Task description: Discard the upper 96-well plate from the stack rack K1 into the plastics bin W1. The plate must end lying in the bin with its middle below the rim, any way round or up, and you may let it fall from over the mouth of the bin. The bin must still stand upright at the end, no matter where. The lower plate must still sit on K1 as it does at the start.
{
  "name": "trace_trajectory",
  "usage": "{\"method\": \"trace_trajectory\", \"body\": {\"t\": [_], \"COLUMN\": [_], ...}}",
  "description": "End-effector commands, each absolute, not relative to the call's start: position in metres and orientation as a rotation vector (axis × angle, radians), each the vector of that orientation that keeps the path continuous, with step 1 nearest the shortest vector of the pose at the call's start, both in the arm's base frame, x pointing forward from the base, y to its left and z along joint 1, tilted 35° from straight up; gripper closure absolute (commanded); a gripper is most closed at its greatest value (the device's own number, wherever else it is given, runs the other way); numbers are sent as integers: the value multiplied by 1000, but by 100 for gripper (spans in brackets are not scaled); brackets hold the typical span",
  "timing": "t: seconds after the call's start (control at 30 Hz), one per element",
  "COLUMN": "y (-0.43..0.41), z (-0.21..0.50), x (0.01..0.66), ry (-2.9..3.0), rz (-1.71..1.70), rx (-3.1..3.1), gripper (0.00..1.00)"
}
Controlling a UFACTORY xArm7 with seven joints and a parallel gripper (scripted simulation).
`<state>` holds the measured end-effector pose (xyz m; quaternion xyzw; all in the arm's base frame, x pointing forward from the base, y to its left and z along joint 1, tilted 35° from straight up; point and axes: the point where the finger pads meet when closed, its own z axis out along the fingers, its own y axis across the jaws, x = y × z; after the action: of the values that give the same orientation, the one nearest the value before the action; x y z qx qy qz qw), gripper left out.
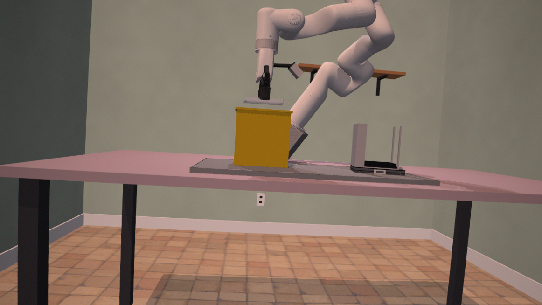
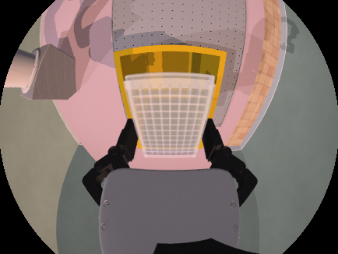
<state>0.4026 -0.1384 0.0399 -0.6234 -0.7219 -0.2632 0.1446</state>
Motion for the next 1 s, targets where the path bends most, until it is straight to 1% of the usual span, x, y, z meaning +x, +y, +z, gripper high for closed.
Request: {"method": "trace_trajectory", "body": {"t": [0.0,0.97], "y": [-140,-138], "z": [40,37], "x": [403,404], "ry": [-2082,-2082], "rz": [-760,-760], "rx": [-1801,-1801], "gripper": [100,100]}}
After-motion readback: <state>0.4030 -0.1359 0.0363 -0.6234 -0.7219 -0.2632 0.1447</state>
